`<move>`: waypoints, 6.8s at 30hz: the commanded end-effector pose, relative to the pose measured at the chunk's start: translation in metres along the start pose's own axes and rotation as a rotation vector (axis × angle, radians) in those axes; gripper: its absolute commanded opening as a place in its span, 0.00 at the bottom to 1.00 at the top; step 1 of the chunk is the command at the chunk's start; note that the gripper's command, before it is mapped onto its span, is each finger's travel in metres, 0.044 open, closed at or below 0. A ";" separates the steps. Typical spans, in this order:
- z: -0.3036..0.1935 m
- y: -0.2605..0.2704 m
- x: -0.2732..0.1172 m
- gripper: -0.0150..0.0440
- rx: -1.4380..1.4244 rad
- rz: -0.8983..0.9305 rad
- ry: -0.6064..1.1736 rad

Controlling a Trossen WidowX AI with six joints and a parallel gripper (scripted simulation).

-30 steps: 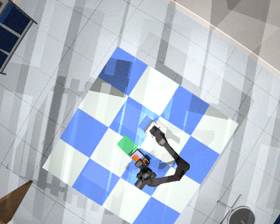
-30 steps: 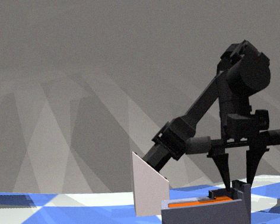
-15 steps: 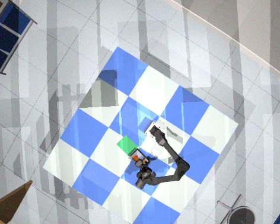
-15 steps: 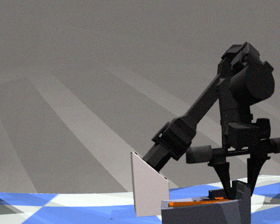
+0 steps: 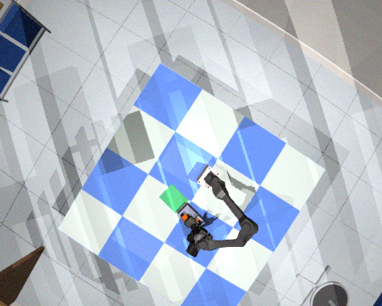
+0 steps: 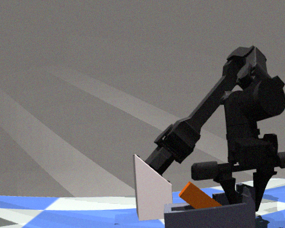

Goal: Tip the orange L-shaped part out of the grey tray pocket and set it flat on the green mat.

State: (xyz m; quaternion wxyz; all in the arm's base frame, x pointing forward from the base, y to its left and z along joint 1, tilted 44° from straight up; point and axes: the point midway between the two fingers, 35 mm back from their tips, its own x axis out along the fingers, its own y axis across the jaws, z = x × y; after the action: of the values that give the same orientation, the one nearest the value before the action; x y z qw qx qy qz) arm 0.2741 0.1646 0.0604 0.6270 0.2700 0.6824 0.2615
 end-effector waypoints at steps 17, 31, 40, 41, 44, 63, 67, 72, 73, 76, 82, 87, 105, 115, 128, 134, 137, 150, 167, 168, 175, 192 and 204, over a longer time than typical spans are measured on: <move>-0.001 0.006 -0.006 0.56 0.010 -0.003 0.002; 0.002 -0.002 -0.087 0.56 0.014 -0.014 0.003; 0.000 -0.003 -0.106 0.56 0.014 -0.010 0.004; 0.000 -0.003 -0.106 0.56 0.014 -0.010 0.004; 0.000 -0.003 -0.106 0.56 0.014 -0.010 0.004; -0.001 -0.003 -0.103 0.56 0.019 -0.007 0.007; -0.001 -0.003 -0.103 0.56 0.019 -0.007 0.007; 0.001 -0.010 -0.103 0.73 -0.115 -0.008 0.007; 0.002 -0.013 -0.103 0.73 -0.179 -0.009 0.007; 0.004 -0.025 -0.104 0.73 -0.420 -0.010 0.007; 0.008 -0.049 -0.105 0.73 -0.926 -0.012 0.010; 0.009 -0.070 -0.106 0.73 -1.334 -0.010 0.013; 0.010 -0.080 -0.107 0.73 -1.556 -0.008 0.013; 0.010 -0.080 -0.091 0.73 -1.557 -0.008 0.013; 0.010 -0.080 -0.067 0.73 -1.557 -0.008 0.012; 0.010 -0.080 -0.058 0.73 -1.557 -0.008 0.012; 0.010 -0.080 -0.053 0.73 -1.557 -0.008 0.012; 0.009 -0.080 -0.032 0.73 -1.557 -0.006 0.011; 0.010 -0.080 -0.031 0.43 -1.563 -0.009 0.014; 0.010 -0.080 -0.031 0.42 -1.563 -0.009 0.014; 0.010 -0.080 -0.031 0.25 -1.563 -0.009 0.014; 0.010 -0.080 -0.051 0.25 -1.558 -0.008 0.012; 0.010 -0.080 -0.069 0.25 -1.557 -0.008 0.012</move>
State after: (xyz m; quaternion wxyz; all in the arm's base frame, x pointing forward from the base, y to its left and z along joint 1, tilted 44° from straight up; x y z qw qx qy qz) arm 0.2824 0.0637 0.0456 0.6292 -0.2518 0.3117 0.6660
